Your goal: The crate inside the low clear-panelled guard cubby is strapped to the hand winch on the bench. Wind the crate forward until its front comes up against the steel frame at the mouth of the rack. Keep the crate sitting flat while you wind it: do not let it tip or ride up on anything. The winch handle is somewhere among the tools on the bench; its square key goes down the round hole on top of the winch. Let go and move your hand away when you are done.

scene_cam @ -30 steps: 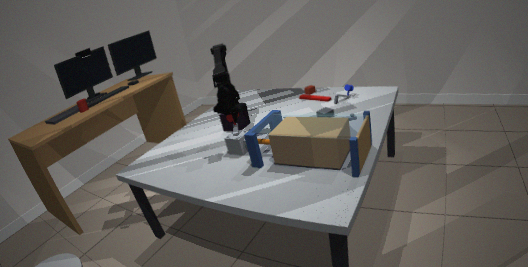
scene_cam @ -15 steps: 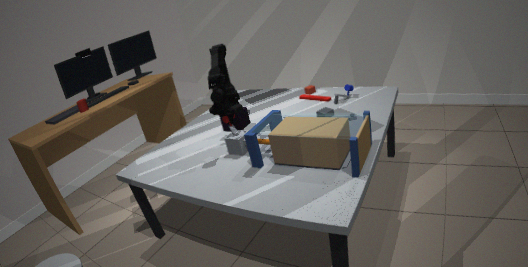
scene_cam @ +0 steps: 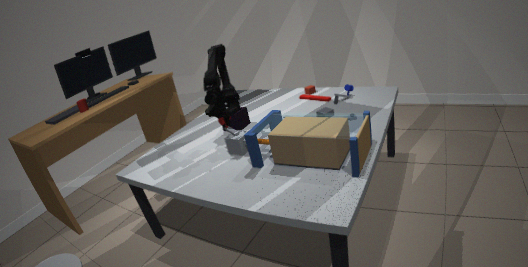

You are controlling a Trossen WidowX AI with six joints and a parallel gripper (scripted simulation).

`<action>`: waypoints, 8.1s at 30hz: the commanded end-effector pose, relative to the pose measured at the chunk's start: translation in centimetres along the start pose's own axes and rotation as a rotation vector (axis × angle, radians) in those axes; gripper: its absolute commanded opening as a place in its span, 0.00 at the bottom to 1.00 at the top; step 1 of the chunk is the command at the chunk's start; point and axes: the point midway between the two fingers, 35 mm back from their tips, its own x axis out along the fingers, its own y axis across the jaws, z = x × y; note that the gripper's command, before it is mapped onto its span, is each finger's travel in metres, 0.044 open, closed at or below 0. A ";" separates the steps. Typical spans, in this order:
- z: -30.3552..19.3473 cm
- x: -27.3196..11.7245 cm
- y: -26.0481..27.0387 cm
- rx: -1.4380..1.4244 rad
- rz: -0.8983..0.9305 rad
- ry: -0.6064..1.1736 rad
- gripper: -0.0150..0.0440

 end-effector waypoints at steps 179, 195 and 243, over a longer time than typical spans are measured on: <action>8.2 -0.4 18.1 0.012 -0.002 -0.031 0.25; 5.9 -0.3 19.1 0.012 -0.001 -0.028 0.25; -1.4 0.0 18.2 0.012 -0.002 -0.021 0.25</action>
